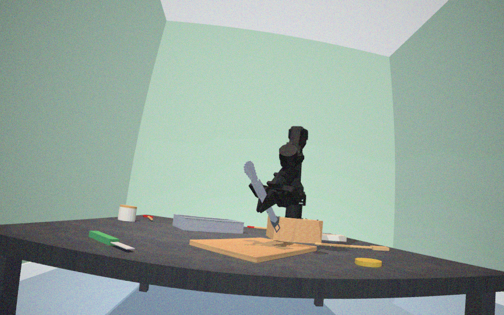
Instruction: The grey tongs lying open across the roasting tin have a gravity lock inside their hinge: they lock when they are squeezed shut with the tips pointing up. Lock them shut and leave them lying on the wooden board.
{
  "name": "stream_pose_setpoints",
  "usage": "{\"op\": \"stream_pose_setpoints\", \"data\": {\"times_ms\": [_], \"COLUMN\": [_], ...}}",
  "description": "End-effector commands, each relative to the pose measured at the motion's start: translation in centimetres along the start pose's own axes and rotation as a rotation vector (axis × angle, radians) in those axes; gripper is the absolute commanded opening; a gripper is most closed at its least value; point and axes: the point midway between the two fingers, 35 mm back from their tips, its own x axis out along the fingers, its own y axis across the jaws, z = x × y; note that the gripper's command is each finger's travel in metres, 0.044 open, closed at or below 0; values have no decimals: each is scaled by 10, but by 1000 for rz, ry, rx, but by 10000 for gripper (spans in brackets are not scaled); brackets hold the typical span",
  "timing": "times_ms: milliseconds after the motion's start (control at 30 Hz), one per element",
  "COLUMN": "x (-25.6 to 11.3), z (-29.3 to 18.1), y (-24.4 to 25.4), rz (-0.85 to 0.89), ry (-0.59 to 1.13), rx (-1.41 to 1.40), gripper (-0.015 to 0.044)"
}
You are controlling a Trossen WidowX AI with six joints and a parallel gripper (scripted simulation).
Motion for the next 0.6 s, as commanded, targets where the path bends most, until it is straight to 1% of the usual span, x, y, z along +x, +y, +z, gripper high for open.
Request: {"op": "stream_pose_setpoints", "data": {"times_ms": [0, 567], "x": [0, 1], "z": [-6, -4], "y": [-1, 7], "rz": [-10, -31], "ry": [-43, -340], "rx": [12, 40], "gripper": [-150, -150]}}
